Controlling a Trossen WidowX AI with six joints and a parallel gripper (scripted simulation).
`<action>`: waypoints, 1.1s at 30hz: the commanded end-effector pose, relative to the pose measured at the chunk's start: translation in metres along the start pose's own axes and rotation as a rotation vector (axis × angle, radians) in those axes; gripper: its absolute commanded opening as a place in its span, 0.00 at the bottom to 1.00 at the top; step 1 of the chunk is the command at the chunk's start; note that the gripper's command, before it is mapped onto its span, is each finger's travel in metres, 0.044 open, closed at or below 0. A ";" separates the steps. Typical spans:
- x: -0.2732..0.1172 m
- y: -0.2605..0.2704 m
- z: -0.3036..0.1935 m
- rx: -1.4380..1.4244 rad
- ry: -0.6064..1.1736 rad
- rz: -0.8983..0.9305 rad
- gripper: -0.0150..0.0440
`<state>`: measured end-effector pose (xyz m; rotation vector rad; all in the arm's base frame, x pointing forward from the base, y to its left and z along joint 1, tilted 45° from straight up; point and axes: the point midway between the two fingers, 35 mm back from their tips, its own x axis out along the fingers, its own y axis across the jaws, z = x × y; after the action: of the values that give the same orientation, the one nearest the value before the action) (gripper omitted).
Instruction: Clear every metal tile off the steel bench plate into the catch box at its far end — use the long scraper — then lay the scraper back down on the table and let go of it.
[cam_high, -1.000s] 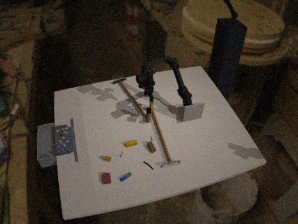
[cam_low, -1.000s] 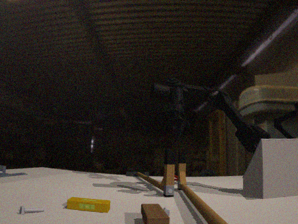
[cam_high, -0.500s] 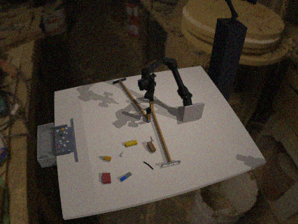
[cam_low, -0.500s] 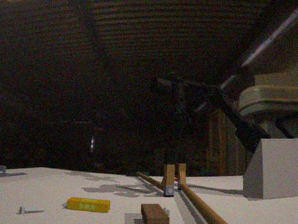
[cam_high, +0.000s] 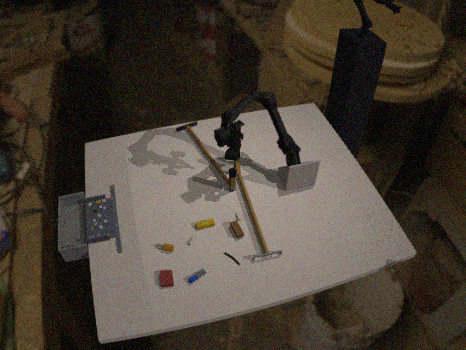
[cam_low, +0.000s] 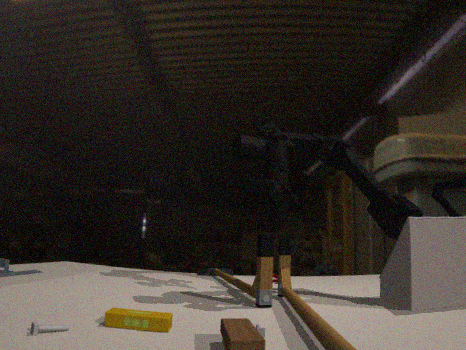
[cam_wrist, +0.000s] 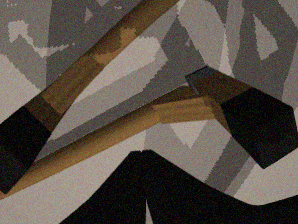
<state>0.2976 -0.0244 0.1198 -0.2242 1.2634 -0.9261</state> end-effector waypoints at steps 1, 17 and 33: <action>0.009 -0.001 0.001 -0.005 -0.004 -0.004 0.25; 0.047 -0.003 0.000 -0.004 -0.005 -0.007 0.25; 0.074 -0.010 -0.002 -0.003 -0.006 -0.014 0.25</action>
<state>0.2918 -0.0791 0.0706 -0.2316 1.2630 -0.9349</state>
